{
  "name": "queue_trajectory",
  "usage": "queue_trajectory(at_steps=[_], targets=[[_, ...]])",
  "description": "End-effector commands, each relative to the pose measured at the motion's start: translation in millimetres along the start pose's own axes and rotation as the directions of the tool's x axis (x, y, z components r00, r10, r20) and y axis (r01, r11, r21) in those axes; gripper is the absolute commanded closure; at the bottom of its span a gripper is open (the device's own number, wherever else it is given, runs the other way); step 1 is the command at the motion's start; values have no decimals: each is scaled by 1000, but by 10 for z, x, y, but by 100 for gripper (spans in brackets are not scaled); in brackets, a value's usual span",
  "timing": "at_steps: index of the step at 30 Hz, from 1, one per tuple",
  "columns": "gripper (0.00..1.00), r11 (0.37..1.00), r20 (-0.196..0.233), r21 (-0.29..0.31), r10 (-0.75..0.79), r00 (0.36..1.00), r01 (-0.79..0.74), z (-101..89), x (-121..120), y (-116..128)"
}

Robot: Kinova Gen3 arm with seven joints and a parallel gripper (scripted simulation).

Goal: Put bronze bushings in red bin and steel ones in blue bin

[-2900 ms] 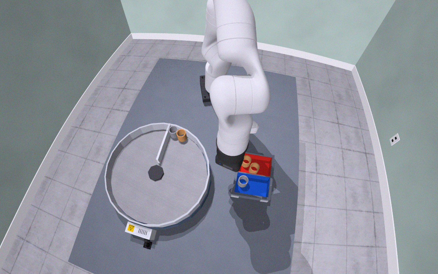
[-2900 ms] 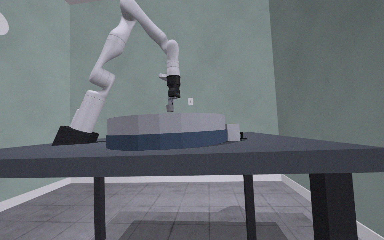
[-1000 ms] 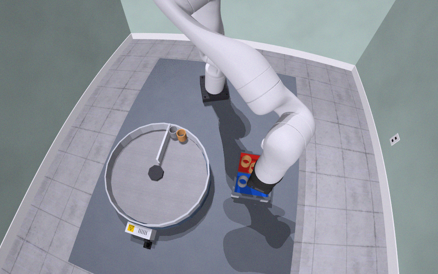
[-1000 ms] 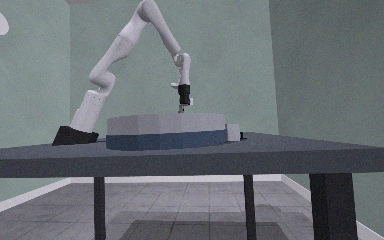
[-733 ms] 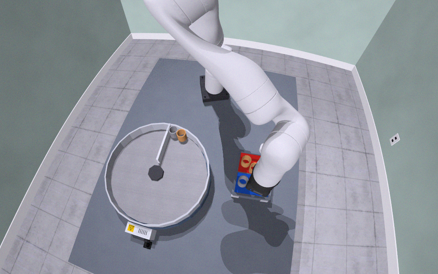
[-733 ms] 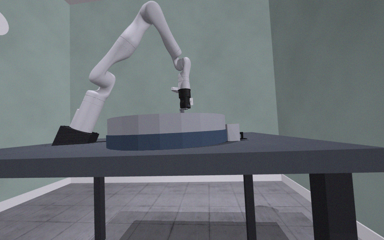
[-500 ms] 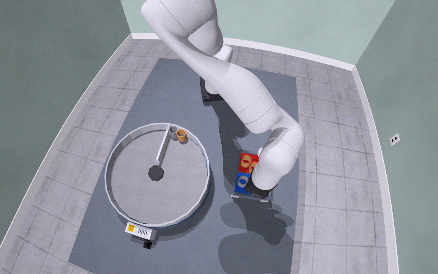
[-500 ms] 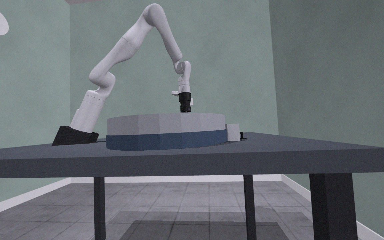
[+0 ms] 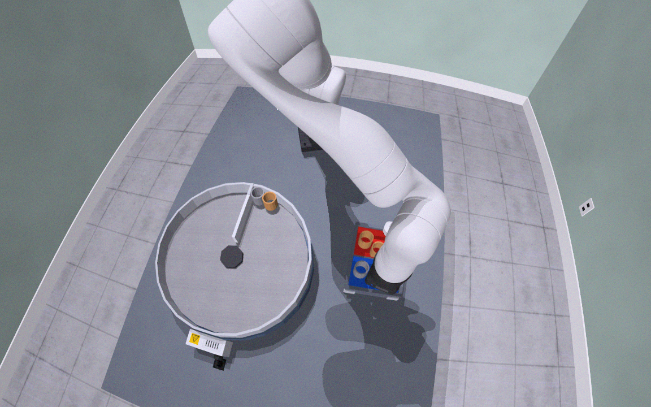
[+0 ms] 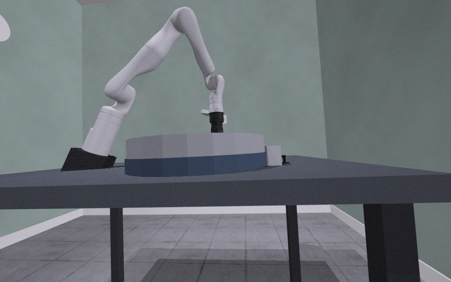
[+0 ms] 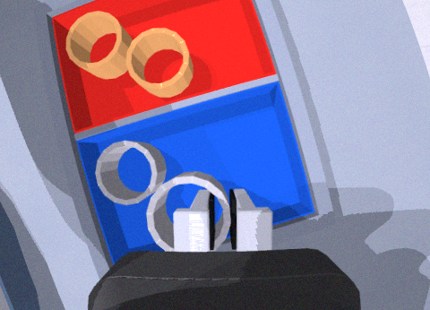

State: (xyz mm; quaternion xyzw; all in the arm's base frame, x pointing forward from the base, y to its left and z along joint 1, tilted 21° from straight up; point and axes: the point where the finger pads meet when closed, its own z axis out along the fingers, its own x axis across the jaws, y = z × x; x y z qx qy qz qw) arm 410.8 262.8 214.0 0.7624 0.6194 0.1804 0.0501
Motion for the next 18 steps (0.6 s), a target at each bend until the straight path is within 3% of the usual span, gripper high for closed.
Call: queue_trajectory(at_steps=[1,18], targets=[[100,1000,0,2,-1,1000,1,28,4,-9],[100,1000,0,2,-2,1000,2,102,6,-13]])
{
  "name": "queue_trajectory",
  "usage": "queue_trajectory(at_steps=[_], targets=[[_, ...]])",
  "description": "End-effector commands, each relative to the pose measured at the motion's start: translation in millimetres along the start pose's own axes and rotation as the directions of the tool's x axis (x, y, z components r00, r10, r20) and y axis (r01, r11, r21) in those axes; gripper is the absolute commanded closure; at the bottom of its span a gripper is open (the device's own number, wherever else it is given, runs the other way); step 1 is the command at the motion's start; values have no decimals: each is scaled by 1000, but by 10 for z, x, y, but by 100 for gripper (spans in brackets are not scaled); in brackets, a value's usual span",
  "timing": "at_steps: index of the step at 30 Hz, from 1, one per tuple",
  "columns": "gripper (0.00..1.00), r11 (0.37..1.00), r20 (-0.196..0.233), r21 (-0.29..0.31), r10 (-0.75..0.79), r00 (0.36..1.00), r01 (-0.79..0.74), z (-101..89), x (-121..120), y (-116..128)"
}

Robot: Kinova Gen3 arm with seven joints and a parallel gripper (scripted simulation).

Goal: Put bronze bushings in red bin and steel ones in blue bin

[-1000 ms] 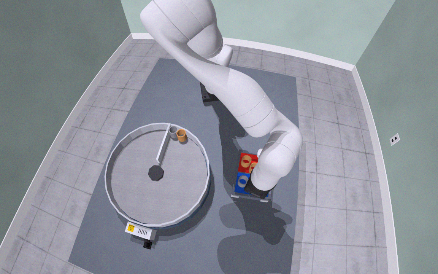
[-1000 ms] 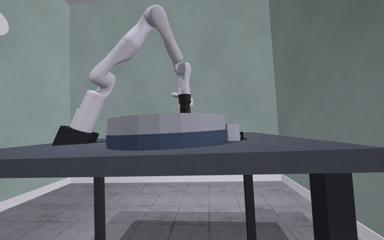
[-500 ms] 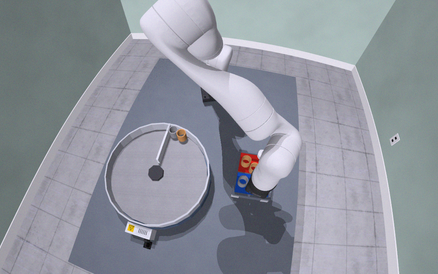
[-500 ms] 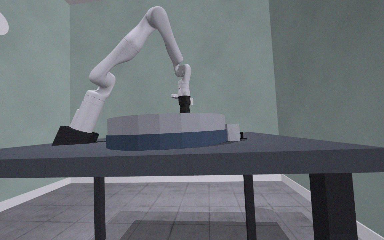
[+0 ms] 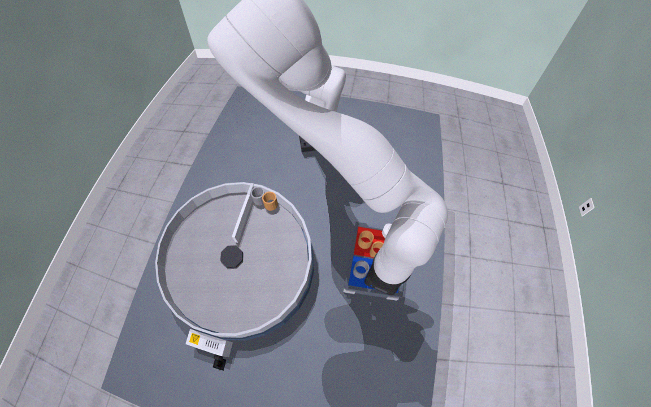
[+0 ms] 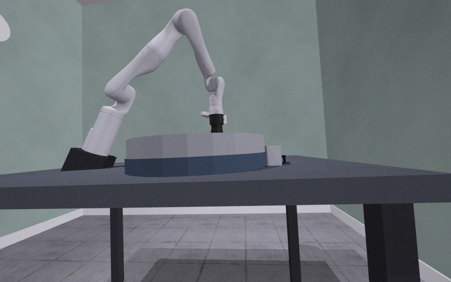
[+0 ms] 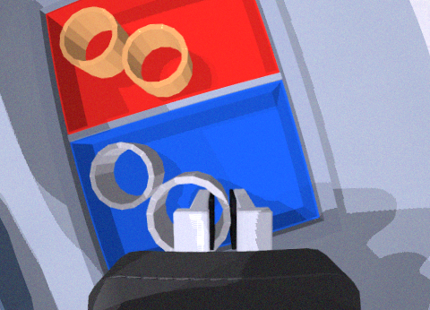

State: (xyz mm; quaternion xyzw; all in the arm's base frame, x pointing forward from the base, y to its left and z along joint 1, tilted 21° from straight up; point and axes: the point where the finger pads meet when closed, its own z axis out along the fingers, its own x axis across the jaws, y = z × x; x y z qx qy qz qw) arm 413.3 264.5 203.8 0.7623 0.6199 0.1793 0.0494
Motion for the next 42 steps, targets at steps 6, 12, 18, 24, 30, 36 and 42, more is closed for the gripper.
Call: queue_trajectory(at_steps=[6,12,18,24,30,36,42], targets=[[100,1000,-1,-1,-1,1000,1,20,7,0],[100,1000,-1,-1,-1,1000,1,56,7,-1],[100,1000,-1,0,-1,1000,1,117,7,-2],[100,1000,-1,0,-1,1000,1,117,7,-2],[100,1000,-1,-1,-1,1000,1,152,7,-1],[100,1000,-1,-1,-1,1000,1,188,7,-1],[100,1000,-1,0,-1,1000,1,236,7,-2]])
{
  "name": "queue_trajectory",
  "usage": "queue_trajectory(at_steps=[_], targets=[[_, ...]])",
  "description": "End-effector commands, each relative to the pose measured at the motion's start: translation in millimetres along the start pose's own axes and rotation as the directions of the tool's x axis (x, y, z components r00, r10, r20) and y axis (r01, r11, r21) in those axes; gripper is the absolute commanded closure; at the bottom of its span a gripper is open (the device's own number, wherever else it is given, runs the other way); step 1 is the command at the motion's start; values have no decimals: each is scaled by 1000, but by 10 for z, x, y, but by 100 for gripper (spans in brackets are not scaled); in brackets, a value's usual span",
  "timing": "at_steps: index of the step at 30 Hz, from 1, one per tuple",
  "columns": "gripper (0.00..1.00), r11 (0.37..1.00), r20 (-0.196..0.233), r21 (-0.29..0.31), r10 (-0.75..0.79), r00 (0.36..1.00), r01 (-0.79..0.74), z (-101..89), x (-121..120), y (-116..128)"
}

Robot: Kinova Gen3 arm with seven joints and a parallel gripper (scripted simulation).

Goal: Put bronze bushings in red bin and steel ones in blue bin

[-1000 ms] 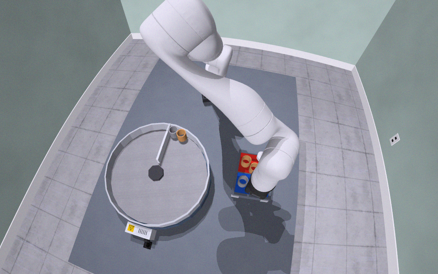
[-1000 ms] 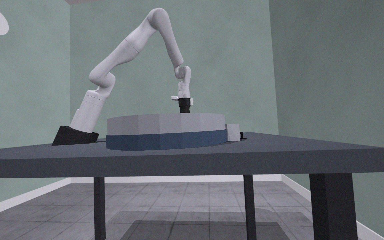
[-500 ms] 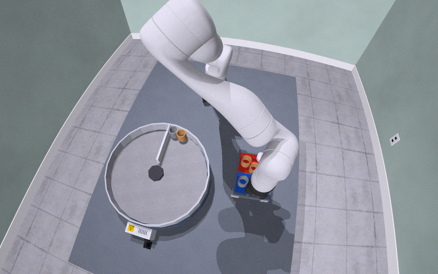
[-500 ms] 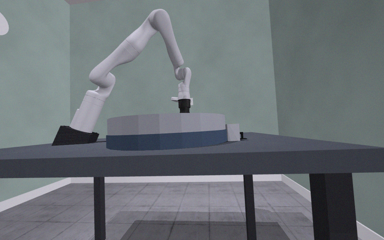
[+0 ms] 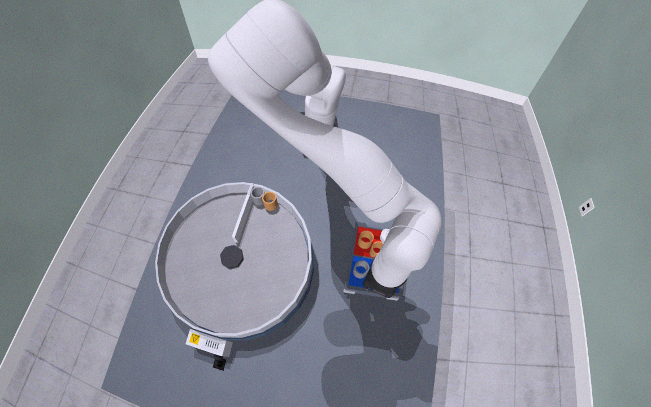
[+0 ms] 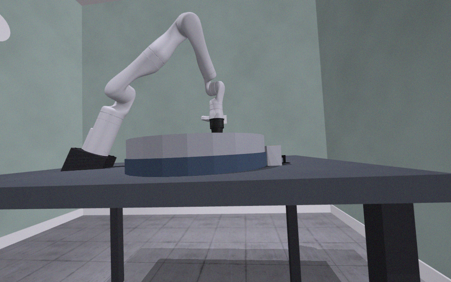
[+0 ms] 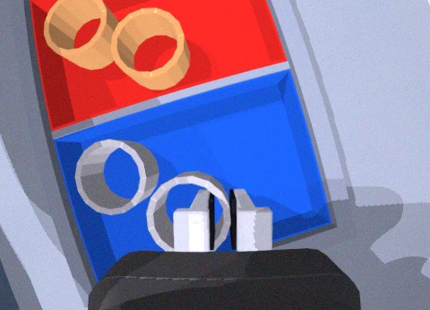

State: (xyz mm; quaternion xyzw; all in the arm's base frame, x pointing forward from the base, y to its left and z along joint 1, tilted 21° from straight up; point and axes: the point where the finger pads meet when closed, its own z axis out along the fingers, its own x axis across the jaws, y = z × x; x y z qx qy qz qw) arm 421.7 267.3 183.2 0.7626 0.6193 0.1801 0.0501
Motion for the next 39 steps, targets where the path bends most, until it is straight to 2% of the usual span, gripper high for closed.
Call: queue_trajectory(at_steps=[1,8,23,39], targets=[[100,1000,-1,2,-2,1000,2,12,10,-12],[100,1000,-1,2,-2,1000,2,12,10,-12],[100,1000,-1,2,-2,1000,2,132,10,-13],[100,1000,-1,2,-2,1000,2,132,10,-12]])
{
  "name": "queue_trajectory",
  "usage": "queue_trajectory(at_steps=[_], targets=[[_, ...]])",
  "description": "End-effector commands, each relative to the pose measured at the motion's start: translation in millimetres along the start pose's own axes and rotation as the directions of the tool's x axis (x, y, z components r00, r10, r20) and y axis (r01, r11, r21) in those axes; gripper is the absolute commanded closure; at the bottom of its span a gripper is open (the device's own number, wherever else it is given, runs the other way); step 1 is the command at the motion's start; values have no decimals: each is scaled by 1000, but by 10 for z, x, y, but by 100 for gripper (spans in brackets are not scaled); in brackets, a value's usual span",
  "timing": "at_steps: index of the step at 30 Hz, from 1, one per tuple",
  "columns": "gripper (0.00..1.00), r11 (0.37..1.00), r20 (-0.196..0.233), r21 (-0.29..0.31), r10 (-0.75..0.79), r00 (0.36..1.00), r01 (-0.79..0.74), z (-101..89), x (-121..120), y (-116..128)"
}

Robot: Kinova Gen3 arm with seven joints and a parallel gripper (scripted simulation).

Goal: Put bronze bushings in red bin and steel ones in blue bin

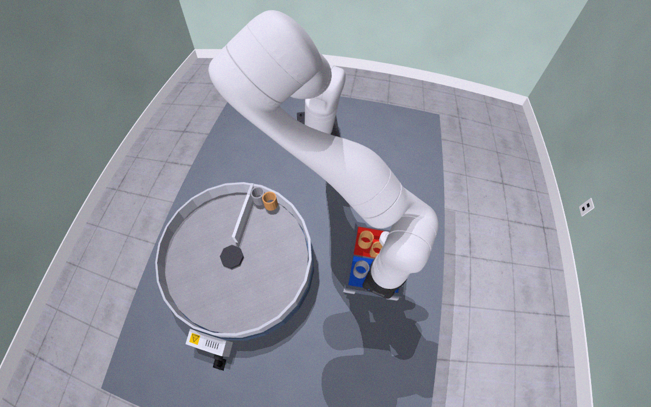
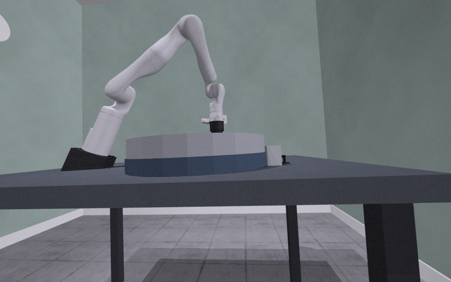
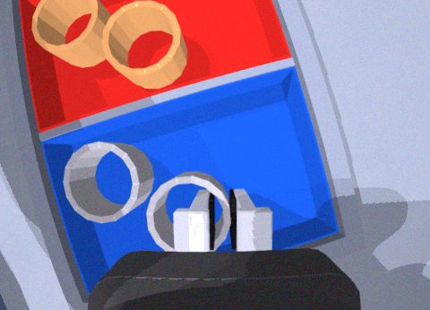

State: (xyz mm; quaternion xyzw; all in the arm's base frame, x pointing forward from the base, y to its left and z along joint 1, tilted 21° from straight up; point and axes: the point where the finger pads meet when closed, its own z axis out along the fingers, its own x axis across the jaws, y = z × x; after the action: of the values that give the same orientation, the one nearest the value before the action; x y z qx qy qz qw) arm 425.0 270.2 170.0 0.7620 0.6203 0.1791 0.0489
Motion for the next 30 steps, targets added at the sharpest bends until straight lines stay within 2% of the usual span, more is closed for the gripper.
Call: queue_trajectory(at_steps=[1,4,5,30], targets=[[100,1000,-1,-1,0,1000,0,-6,4,4],[100,1000,-1,-1,0,1000,0,-6,4,4],[53,1000,-1,-1,0,1000,0,-6,4,4],[53,1000,-1,-1,0,1000,0,-7,5,4]])
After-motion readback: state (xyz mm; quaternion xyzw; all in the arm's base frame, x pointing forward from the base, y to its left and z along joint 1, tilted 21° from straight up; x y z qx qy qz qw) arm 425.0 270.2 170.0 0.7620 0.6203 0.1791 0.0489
